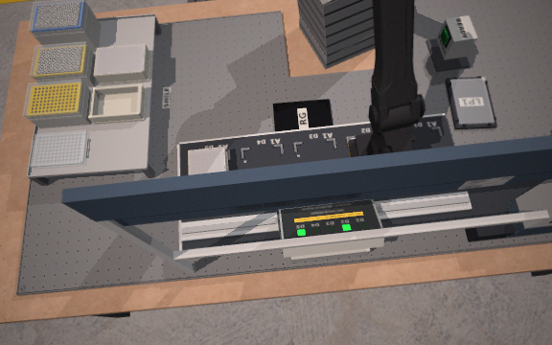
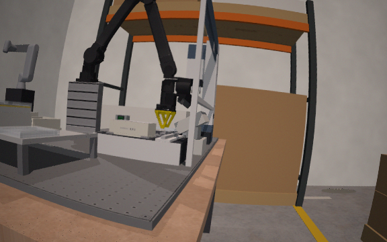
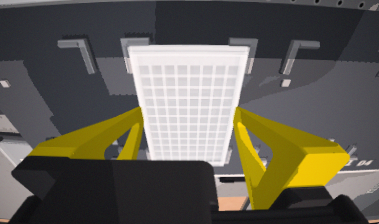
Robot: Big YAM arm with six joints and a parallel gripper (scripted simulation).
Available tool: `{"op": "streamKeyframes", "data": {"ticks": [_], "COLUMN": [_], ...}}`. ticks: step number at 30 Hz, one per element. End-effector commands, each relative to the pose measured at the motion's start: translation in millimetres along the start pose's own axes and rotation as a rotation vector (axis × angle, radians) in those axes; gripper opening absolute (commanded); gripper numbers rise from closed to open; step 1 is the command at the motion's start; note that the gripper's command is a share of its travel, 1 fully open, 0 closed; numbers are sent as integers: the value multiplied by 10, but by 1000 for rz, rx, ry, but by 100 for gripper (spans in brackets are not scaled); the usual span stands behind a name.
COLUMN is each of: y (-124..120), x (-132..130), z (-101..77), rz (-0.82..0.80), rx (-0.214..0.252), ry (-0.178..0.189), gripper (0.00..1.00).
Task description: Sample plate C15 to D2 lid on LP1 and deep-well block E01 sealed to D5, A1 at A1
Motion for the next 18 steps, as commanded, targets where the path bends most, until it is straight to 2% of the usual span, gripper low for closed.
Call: {"op": "streamKeyframes", "data": {"ticks": [1,18], "y": [-24,-47], "x": [-66,-66], "z": [96,100], "rz": [3,3], "rx": [3,6], "ry": [1,1], "gripper": [0,0]}}
Point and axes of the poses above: the point where the finger pads meet when closed, its own z axis out along the fingers, its own x axis across the jaws, y = z × x, the point moved 10 cm from there along -z, back along the fingers, and after that the axes turned 10 degrees about -z, right-handed, at the moved point
